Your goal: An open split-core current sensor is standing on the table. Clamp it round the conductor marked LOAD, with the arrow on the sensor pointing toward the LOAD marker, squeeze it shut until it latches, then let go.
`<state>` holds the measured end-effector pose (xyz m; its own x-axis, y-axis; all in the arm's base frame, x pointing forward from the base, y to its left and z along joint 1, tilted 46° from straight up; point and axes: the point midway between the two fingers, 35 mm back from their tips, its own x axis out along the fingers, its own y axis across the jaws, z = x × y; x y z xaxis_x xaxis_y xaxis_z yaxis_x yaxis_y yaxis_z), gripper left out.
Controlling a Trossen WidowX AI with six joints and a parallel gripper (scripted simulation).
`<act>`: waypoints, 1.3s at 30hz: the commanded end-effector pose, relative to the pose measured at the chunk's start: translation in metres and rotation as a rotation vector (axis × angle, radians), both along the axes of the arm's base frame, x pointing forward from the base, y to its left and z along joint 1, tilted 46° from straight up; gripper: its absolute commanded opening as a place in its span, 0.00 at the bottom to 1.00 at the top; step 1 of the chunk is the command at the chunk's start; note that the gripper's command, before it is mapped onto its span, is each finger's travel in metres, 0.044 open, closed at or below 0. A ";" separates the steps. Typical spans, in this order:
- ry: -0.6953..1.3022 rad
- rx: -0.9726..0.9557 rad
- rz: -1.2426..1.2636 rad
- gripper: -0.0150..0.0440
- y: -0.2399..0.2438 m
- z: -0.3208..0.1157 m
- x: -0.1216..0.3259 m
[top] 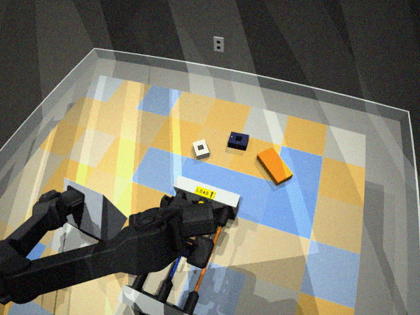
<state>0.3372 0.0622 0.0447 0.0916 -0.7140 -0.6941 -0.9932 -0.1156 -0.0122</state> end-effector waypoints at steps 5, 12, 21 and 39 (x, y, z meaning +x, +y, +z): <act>-0.003 0.004 -0.003 1.00 0.001 0.001 0.000; -0.011 -0.003 -0.007 1.00 0.001 -0.001 -0.001; -0.607 -0.062 -0.262 1.00 0.020 -0.030 -0.042; -1.549 0.330 -0.449 1.00 0.026 -0.049 -0.107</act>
<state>0.2732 0.0921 0.0050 0.4069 -0.8011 -0.4391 -0.5223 0.1903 -0.8313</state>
